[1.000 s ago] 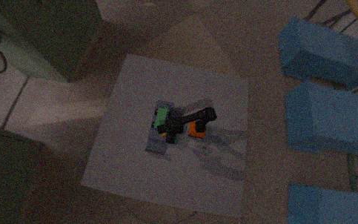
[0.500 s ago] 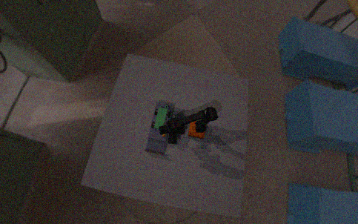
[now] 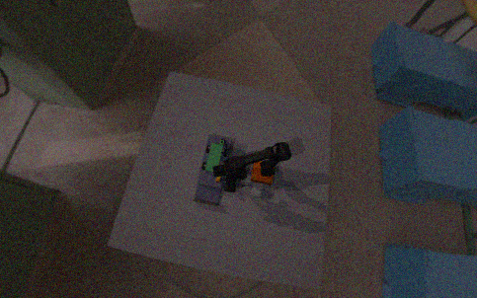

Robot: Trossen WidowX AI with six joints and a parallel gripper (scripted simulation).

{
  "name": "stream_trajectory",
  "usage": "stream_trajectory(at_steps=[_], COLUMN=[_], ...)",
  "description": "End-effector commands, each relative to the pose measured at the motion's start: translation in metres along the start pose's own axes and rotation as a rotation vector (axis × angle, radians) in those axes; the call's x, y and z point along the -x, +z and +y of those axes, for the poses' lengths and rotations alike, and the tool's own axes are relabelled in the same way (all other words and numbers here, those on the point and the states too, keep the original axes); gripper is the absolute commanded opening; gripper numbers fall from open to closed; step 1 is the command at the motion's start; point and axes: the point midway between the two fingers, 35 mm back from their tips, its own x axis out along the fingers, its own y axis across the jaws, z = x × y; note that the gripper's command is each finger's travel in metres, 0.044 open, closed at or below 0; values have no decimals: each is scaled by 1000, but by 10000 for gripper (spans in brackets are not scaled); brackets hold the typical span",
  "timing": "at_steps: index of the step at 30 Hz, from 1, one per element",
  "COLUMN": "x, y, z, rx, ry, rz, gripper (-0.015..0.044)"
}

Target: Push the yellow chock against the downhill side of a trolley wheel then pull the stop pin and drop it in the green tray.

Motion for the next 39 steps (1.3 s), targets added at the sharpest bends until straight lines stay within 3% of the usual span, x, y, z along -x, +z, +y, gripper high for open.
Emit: stream_trajectory(at_steps=[1, 16, 23, 39], x=[-15, -48, -47, -47], y=[2, 4, 3, 1], z=[-4, -15, -12, -4], rx=[3, 3, 3, 3], ry=[-34, -37, -37, -36], rz=[-7, -7, -7, -7], gripper=[0, 0, 184, 190])
